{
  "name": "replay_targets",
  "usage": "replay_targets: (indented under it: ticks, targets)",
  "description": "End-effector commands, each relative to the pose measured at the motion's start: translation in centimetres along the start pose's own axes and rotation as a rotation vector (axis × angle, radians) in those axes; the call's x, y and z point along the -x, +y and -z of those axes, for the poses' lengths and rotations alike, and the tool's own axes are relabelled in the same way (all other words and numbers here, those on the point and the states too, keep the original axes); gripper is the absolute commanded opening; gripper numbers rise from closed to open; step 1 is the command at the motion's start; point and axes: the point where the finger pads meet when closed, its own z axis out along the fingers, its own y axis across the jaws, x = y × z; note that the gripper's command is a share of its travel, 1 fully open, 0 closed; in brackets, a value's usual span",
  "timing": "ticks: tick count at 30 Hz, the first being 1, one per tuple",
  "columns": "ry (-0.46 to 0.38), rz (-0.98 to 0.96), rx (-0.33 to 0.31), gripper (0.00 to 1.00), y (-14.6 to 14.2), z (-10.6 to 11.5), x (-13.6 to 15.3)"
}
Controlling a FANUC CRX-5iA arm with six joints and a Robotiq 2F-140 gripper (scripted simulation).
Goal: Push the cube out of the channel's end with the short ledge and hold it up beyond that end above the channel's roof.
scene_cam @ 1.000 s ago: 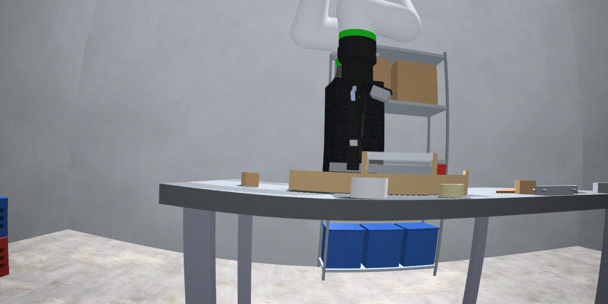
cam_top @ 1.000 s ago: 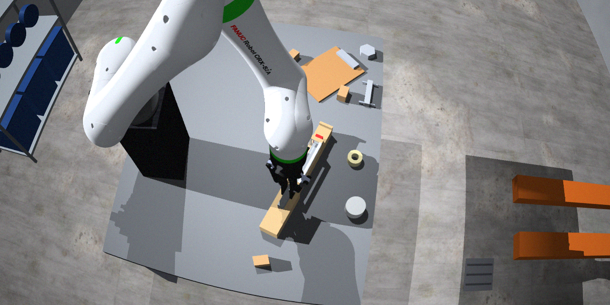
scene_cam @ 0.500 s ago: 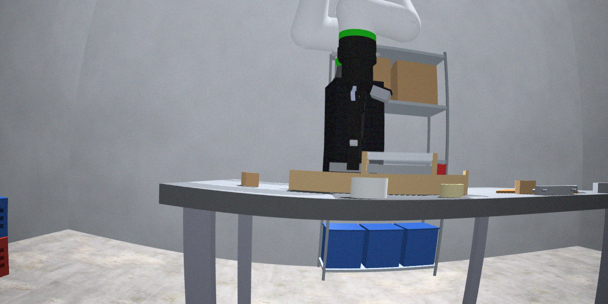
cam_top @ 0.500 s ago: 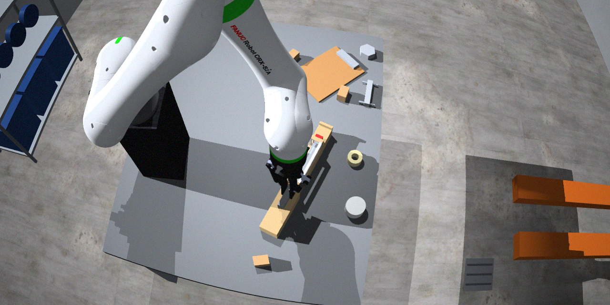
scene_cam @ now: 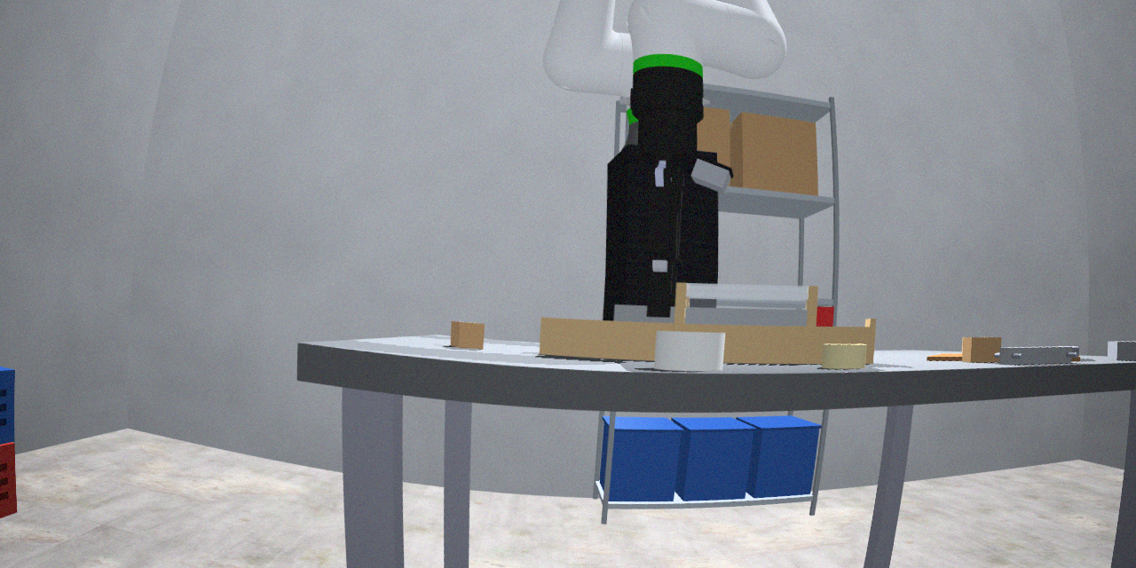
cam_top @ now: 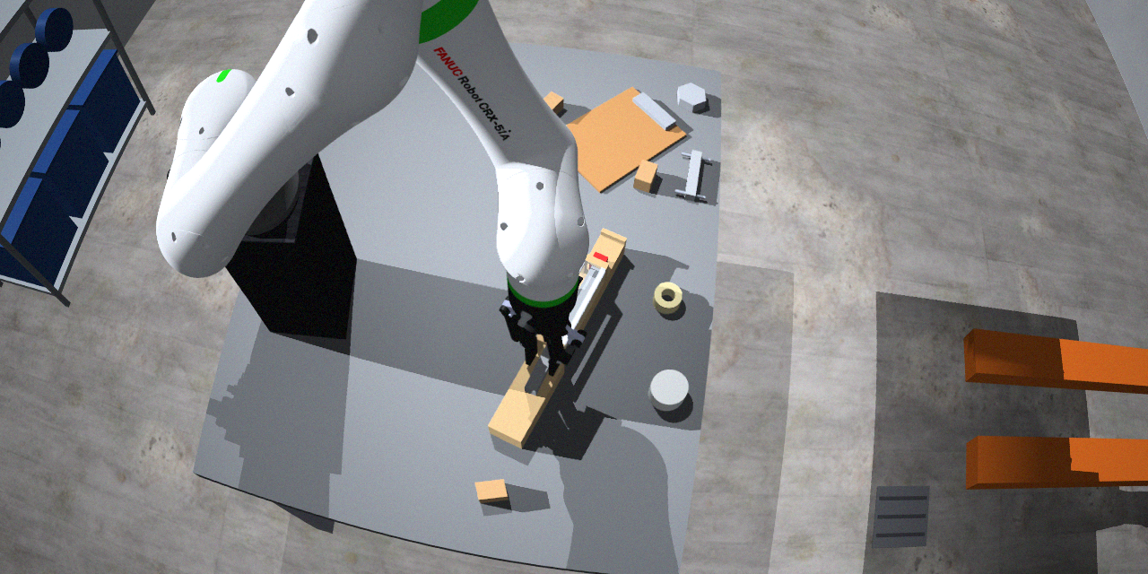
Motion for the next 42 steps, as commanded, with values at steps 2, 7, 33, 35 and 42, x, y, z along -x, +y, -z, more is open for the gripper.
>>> replay_targets:
  ticks: [2,7,33,35,42]
  targets:
    - [0.000,0.000,0.001,0.30,0.1,0.1,0.0]
    - [0.000,0.000,0.001,0.30,0.1,0.1,0.0]
    - [0.000,0.000,0.001,0.30,0.1,3.9,0.0]
    - [0.000,0.000,0.001,0.30,0.1,5.9,0.0]
    - [0.000,0.000,0.001,0.30,0.1,6.8,0.0]
